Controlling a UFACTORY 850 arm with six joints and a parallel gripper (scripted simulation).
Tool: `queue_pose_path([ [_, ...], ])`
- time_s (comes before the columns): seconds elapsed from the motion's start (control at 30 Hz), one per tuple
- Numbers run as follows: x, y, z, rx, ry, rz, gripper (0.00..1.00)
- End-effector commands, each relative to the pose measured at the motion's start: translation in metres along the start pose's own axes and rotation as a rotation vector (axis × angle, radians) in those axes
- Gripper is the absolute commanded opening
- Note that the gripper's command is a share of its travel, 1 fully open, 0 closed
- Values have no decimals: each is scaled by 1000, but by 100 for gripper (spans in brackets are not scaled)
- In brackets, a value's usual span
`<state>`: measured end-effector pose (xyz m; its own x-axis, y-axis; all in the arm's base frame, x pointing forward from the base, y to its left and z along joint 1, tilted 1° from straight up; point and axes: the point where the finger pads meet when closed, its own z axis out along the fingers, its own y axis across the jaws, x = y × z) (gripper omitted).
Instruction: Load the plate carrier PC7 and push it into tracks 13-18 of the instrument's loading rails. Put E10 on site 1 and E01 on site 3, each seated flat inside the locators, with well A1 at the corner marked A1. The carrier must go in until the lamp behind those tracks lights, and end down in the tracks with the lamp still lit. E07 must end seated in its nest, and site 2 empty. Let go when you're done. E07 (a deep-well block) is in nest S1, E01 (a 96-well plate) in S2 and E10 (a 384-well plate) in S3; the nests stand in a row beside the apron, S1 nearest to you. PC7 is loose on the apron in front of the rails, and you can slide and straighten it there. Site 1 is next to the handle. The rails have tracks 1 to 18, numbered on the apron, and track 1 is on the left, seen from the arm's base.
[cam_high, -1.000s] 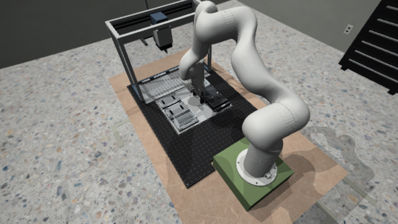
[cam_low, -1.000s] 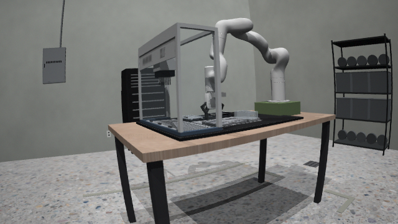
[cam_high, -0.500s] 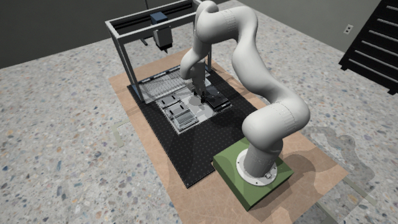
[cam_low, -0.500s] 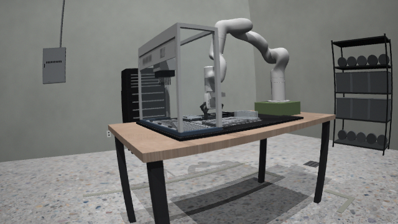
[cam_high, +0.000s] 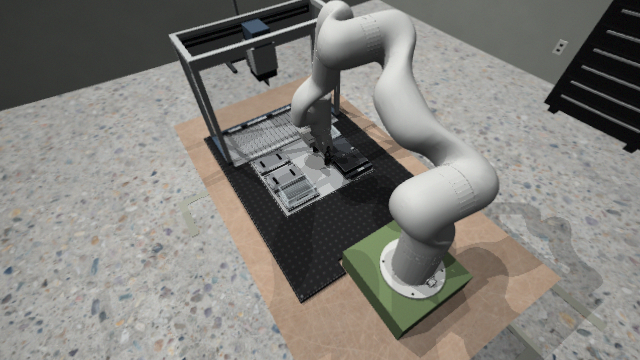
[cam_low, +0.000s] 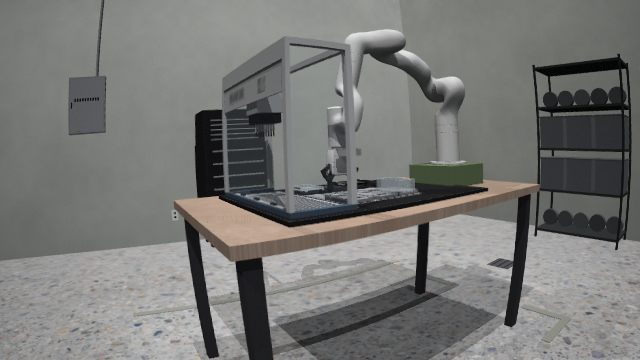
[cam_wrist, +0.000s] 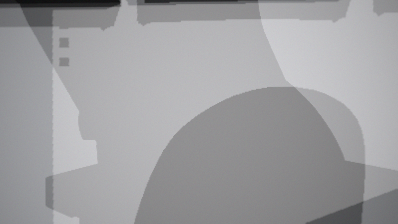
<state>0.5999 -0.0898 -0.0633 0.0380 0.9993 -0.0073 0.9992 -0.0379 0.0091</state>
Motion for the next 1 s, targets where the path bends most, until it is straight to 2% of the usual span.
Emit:
queue_pose_path([
  [0.0, -2, 1, -1, -2, 0, 0, 100],
  [0.97, -8, 1, -1, -2, 0, 0, 100],
])
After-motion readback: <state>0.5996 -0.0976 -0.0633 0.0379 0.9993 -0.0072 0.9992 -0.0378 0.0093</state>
